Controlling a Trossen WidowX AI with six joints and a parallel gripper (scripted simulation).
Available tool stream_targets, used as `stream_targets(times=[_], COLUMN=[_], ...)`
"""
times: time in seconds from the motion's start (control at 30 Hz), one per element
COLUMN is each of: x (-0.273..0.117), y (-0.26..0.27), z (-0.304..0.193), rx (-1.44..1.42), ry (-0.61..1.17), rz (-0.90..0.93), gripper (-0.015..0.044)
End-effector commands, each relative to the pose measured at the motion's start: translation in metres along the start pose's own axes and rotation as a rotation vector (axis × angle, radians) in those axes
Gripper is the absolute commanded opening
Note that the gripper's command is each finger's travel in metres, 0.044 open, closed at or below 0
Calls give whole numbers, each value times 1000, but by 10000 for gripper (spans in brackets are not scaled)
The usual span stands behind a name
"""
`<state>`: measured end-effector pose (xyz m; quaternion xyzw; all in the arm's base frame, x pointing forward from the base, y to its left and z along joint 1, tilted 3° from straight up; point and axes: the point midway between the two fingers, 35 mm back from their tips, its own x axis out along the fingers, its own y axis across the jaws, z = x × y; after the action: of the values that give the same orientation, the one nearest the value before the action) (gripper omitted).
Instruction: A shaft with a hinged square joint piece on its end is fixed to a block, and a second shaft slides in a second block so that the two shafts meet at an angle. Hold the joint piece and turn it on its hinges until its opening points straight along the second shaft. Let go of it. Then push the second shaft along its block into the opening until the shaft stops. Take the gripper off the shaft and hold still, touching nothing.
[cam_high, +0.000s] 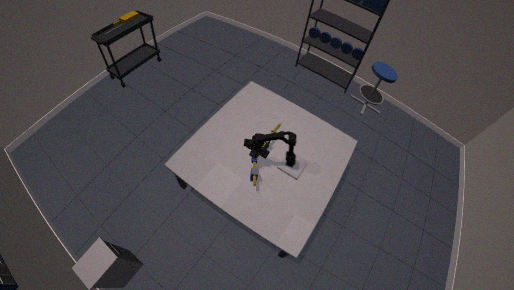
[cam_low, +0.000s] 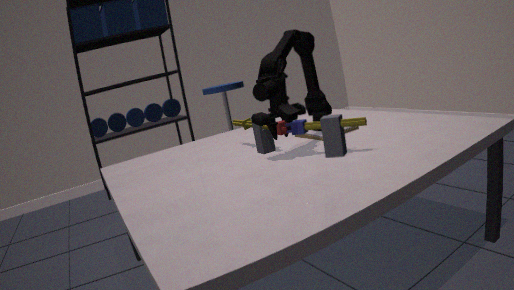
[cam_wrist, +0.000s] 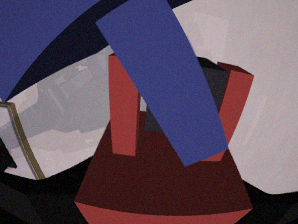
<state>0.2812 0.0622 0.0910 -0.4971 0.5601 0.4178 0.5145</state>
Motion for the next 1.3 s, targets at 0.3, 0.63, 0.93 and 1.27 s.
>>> stream_targets(times=[0.3, 0.63, 0.93, 1.27], x=[0, 0, 0, 0], y=[0, 0, 0, 0], z=[0, 0, 0, 0], rx=[2, 2, 2, 2], ry=[3, 3, 3, 3], rz=[0, 0, 0, 0], gripper=[0, 147, 383, 440])
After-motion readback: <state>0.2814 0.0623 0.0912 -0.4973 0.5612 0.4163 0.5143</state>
